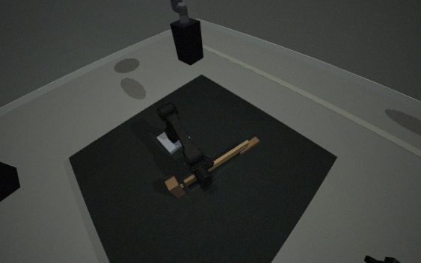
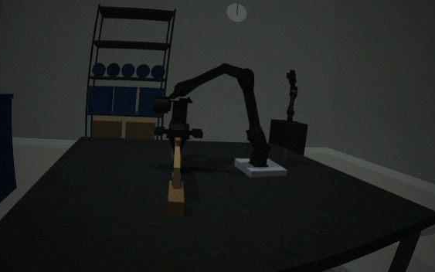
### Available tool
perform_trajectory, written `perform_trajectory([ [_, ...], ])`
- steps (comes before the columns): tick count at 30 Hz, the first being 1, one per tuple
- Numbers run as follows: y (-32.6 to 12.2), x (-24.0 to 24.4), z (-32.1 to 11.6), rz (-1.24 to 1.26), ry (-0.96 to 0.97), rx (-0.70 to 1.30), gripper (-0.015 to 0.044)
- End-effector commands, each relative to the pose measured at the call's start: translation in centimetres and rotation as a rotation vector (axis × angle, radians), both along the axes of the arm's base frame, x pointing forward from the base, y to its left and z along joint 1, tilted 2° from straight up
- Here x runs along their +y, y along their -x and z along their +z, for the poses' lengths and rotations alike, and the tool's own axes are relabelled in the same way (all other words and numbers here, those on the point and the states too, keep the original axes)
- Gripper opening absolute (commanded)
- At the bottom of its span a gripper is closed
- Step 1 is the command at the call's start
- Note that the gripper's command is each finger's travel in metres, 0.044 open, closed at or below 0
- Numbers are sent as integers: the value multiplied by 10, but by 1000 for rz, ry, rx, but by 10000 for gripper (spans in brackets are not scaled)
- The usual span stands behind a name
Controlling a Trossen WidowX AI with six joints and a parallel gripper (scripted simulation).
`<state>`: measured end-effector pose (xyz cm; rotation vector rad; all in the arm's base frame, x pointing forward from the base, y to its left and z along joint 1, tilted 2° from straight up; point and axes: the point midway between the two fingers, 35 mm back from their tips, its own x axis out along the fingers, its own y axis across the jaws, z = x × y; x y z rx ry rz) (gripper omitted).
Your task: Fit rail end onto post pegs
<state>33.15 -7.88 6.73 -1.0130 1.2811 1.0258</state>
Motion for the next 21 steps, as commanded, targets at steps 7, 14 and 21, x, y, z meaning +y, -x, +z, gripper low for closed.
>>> perform_trajectory([
  [7,0,-3,-1,1,-2,-3,0],
  [14,0,-5,-2,1,-2,-3,0],
  [21,1,-7,-2,1,-1,-3,0],
])
